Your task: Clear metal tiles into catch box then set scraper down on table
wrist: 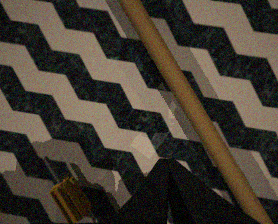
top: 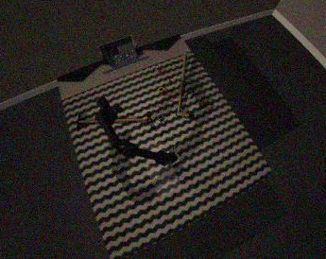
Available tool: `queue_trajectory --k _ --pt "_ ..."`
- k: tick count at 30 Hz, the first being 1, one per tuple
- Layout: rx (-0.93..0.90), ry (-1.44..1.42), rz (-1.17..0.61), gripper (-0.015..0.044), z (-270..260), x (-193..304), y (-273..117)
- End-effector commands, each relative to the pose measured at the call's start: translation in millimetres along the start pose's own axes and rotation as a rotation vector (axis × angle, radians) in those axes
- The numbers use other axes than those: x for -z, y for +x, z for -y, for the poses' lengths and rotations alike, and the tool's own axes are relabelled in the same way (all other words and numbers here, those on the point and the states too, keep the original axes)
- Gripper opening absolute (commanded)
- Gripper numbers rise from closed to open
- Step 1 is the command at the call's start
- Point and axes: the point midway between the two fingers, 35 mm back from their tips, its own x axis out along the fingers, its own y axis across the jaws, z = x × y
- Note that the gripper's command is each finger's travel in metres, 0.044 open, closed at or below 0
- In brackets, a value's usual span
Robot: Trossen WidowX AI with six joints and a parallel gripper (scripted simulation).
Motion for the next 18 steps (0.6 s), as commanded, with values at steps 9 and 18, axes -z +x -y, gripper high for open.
queue_trajectory --k 9,18 --pt "0.006 0.003 -0.003 0.0 0.7 2.5 20.9" --pt "0.007 0.002 -0.002 0.0 1.2 4.5 36.6"
